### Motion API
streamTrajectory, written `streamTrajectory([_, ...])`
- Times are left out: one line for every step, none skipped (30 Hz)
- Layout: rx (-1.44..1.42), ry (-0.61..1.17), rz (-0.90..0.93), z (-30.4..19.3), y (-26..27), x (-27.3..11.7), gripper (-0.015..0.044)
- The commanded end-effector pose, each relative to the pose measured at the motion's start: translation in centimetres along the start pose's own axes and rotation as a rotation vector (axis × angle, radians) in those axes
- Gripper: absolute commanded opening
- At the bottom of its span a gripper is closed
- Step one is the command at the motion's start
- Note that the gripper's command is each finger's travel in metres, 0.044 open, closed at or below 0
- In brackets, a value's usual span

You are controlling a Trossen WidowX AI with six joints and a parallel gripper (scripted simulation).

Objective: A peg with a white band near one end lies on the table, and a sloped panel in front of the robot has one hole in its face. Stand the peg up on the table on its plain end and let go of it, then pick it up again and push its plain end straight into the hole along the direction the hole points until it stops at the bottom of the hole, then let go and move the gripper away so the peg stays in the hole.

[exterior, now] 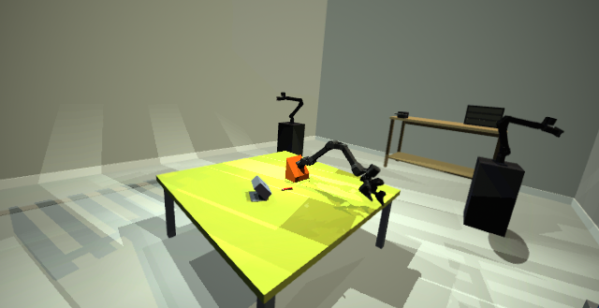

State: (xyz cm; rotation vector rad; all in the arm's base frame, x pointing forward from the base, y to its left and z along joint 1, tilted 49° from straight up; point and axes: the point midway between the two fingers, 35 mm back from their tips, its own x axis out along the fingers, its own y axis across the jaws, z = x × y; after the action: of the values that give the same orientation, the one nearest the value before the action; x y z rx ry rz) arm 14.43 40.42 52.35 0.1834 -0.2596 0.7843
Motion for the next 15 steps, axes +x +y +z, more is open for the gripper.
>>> streamTrajectory([-0.113,0.030,-0.008,-1.3,-1.4,0.9,0.0440])
streamTrajectory([-0.144,0.039,-0.010,-1.6,-1.9,1.2,0.0440])
streamTrajectory([-0.175,0.049,-0.012,-2.0,-2.3,1.4,0.0440])
streamTrajectory([-0.205,0.058,-0.013,-2.3,-2.7,1.6,0.0440])
streamTrajectory([-0.238,0.069,-0.015,-2.7,-3.2,1.9,0.0440])
streamTrajectory([-0.270,0.080,-0.015,-3.1,-3.6,2.1,0.0440])
streamTrajectory([-0.302,0.092,-0.015,-3.5,-4.1,2.3,0.0440])
streamTrajectory([-0.333,0.103,-0.014,-3.9,-4.5,2.5,0.0440])
streamTrajectory([-0.364,0.115,-0.014,-4.2,-5.0,2.7,0.0440])
streamTrajectory([-0.395,0.127,-0.013,-4.6,-5.5,2.8,0.0440])
streamTrajectory([-0.426,0.140,-0.012,-5.0,-6.0,3.0,0.0440])
streamTrajectory([-0.456,0.152,-0.010,-5.4,-6.5,3.2,0.0440])
streamTrajectory([-0.486,0.165,-0.009,-5.8,-7.0,3.3,0.0440])
streamTrajectory([-0.515,0.178,-0.007,-6.1,-7.5,3.4,0.0440])
streamTrajectory([-0.543,0.191,-0.005,-6.5,-8.0,3.6,0.0440])
